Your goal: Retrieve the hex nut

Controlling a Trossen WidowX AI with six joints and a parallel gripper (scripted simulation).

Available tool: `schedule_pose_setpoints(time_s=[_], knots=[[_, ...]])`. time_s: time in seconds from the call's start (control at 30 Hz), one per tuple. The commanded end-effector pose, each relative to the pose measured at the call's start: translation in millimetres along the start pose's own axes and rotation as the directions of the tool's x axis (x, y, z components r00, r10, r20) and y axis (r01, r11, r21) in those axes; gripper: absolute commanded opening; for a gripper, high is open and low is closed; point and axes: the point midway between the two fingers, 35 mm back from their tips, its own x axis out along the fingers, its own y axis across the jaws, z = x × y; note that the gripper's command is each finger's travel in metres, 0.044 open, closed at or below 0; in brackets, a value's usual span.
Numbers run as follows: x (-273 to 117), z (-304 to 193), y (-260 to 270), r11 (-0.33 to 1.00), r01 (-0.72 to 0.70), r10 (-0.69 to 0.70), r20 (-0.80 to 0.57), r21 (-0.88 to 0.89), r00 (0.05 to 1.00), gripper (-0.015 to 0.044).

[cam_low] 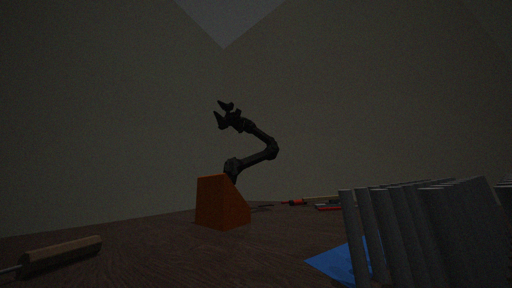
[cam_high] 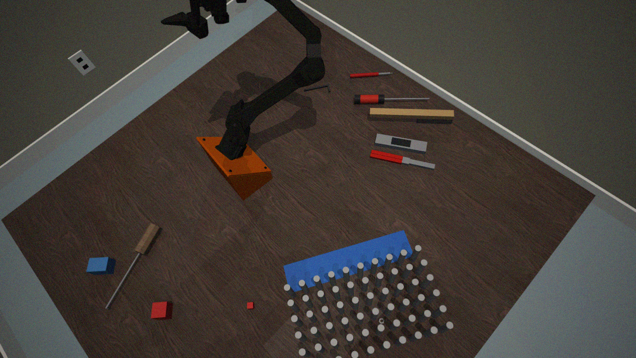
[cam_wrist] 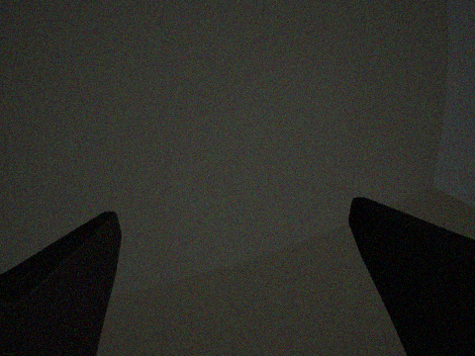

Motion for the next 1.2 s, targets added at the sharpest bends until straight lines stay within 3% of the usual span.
schedule_pose_setpoints(time_s=[0.0,0.27,0.63,0.97,1.17], knots=[[1.7,1.1,0.0,1.0,-0.001,0.001,0.005,0.002,1.0,0.0426],[68.9,68.0,4.3,0.993,-0.065,0.042,0.224,0.098,0.974,0.044],[133.1,212.4,43.7,0.934,-0.279,0.131,0.511,0.224,0.849,0.044],[128.5,325.8,104.4,0.822,-0.52,0.24,0.686,0.234,0.687,0.044],[100.4,403.2,166.1,0.719,-0.669,0.32,0.765,0.188,0.559,0.044]])
